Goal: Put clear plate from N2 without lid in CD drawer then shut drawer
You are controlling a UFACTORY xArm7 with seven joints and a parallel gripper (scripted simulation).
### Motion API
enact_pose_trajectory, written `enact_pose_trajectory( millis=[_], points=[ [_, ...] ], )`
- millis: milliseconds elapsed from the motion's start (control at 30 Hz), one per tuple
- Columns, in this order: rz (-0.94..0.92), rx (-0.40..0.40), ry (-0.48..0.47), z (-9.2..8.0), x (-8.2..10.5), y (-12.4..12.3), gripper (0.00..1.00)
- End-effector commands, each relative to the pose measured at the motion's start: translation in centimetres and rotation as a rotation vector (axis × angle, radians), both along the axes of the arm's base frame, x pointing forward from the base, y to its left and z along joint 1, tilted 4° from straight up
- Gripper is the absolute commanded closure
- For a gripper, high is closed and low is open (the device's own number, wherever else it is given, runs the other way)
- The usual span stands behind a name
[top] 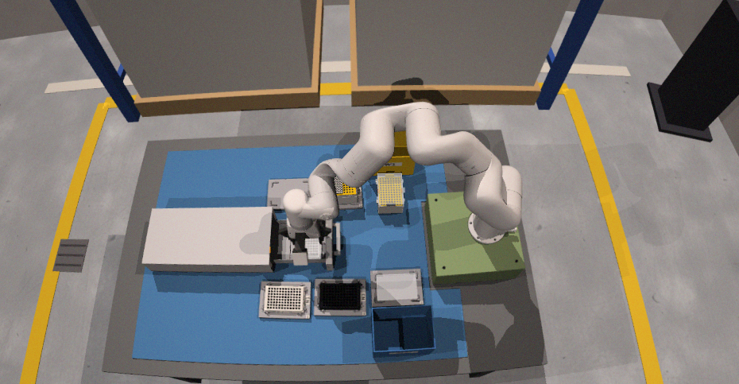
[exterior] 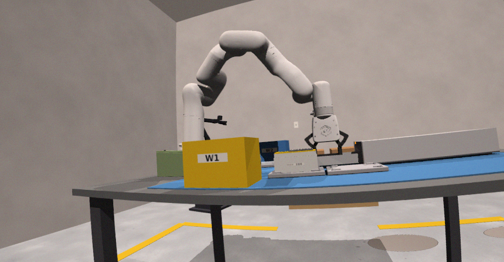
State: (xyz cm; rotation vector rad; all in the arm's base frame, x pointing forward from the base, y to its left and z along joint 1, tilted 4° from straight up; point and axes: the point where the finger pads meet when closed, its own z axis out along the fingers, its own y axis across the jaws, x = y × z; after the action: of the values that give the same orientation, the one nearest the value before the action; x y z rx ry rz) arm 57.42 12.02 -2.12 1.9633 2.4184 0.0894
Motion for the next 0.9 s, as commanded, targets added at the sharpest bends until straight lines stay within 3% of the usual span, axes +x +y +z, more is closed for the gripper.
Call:
enact_pose_trajectory(
  millis=[0,867],
  points=[
    [0.0,0.001,-0.005,0.13,0.21,0.04,1.0],
    [0.0,0.001,-0.006,-0.3,0.24,0.05,1.0]
  ],
)
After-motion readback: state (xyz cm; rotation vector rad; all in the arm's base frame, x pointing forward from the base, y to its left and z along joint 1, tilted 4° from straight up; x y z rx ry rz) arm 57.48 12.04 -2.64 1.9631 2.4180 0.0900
